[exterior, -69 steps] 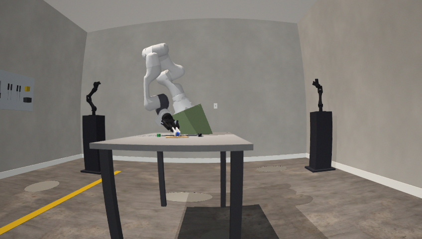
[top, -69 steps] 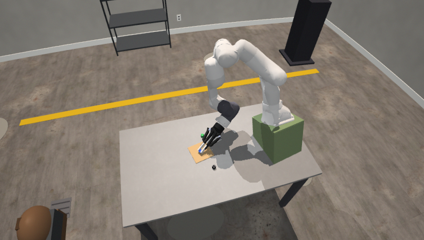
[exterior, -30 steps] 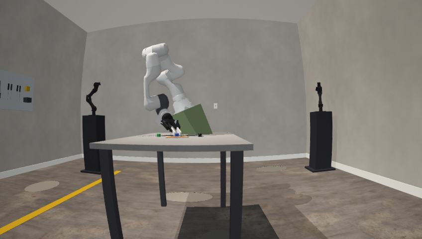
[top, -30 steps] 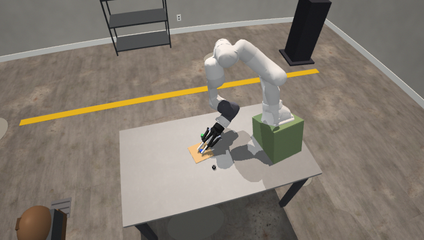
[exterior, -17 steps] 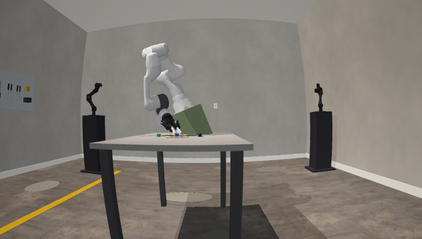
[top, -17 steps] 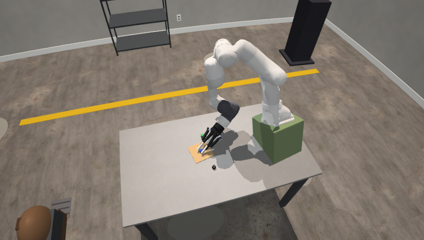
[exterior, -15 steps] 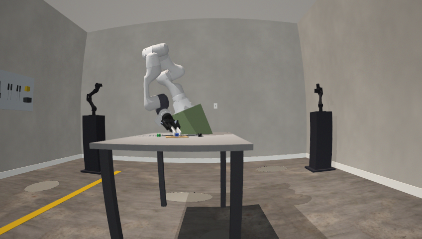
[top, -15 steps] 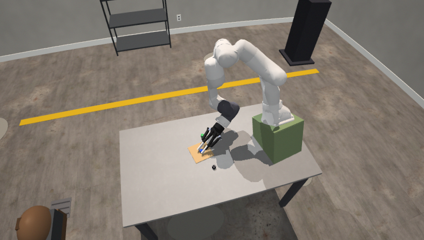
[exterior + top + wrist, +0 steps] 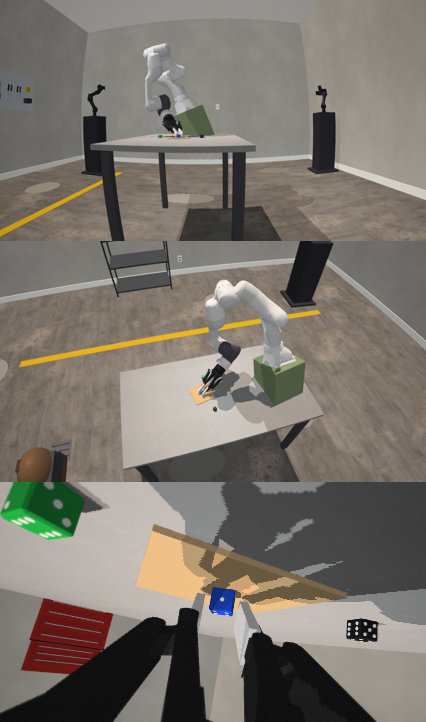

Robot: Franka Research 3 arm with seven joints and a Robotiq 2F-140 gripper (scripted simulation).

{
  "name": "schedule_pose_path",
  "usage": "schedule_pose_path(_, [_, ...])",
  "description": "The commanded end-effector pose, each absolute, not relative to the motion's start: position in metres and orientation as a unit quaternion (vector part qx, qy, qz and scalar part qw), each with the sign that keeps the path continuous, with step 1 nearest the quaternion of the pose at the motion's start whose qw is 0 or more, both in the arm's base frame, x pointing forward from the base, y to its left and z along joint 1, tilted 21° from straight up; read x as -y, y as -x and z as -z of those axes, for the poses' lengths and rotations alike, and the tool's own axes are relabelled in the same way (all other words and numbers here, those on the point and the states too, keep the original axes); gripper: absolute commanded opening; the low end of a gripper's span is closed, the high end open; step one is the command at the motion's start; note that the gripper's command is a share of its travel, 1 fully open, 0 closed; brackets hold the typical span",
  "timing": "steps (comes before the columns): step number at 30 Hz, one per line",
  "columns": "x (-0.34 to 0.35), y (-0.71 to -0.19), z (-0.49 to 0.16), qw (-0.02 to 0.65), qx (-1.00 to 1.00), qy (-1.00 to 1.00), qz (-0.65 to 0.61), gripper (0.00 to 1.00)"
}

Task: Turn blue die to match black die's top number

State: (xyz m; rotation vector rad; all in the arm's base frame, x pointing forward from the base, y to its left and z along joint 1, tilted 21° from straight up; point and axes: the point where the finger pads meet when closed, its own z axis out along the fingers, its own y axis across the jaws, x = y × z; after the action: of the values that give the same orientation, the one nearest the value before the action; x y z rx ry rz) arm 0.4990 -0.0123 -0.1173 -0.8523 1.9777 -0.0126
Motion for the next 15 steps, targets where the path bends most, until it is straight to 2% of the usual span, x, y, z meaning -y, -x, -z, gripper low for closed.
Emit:
schedule_pose_path(1, [0.014,-0.500,0.117,0.475,-0.807,0.350,0.007,0.21])
schedule_pose_path(15, [0.023,-0.478,0.102,0.475,-0.807,0.350,0.007,0.21])
